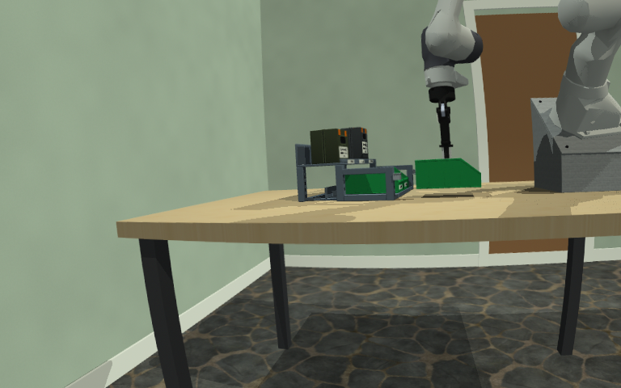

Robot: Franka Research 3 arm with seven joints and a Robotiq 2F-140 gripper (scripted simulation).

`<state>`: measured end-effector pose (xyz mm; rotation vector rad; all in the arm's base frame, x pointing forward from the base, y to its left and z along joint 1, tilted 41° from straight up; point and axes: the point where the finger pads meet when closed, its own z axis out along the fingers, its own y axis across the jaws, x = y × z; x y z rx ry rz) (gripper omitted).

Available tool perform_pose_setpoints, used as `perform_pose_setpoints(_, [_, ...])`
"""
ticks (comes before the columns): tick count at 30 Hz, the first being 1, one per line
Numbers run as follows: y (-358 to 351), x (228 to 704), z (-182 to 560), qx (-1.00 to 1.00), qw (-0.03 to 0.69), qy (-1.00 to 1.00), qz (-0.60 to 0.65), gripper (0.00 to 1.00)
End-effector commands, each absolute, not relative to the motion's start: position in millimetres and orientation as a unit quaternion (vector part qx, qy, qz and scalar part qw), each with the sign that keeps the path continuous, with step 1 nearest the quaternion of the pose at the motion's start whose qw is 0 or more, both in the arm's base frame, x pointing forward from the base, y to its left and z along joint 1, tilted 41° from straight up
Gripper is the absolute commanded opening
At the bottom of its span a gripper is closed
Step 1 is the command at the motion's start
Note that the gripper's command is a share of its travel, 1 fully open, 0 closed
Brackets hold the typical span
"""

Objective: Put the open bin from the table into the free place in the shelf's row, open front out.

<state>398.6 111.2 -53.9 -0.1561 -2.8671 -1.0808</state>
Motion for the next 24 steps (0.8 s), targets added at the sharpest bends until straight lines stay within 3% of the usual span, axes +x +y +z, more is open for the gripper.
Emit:
perform_pose_setpoints(1, [114.7, 401.5, -49.3, -0.057, 0.035, -0.934, -0.350, 0.00])
perform_pose_setpoints(24, [120.9, 402.8, -44.3, -0.053, 0.034, -0.935, -0.350, 0.00])
